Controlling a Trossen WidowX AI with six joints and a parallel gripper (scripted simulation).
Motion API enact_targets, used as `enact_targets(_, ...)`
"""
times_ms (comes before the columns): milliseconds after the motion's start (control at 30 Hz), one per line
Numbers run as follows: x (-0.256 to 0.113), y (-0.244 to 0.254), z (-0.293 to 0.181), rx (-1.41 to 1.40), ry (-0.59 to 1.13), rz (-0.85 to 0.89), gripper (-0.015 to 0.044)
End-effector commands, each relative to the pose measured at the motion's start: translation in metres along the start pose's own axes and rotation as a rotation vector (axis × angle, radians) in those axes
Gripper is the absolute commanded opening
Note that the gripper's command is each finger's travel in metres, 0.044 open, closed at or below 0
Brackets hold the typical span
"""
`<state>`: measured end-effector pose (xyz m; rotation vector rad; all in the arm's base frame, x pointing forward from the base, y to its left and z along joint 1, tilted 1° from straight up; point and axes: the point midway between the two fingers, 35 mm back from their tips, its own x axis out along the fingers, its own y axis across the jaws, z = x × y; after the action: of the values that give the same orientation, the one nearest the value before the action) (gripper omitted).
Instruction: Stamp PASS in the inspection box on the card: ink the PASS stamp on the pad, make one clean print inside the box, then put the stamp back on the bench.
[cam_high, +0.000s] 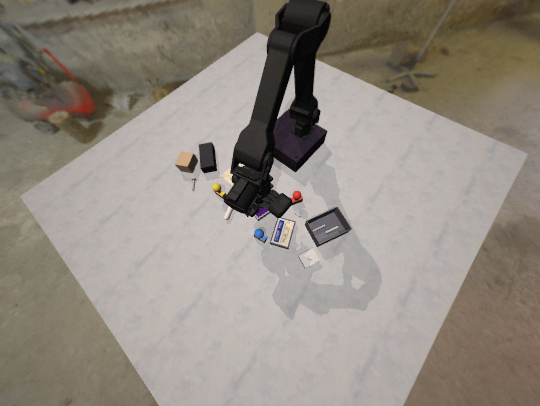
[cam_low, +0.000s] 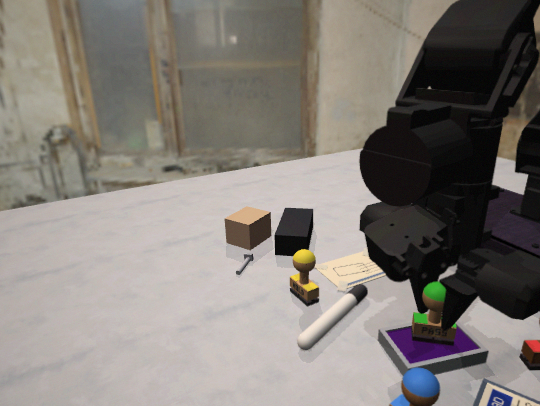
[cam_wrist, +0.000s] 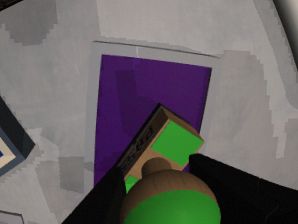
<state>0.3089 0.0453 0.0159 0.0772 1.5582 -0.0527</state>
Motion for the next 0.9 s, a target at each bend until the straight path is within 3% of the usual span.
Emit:
enact_targets(0,0.0009,0.0006,0.0002,0.001,-0.002,0.004,0.0)
enact_targets(867,0.0051,0.0006,0.0002,0.0,-0.002,0.004,0.0)
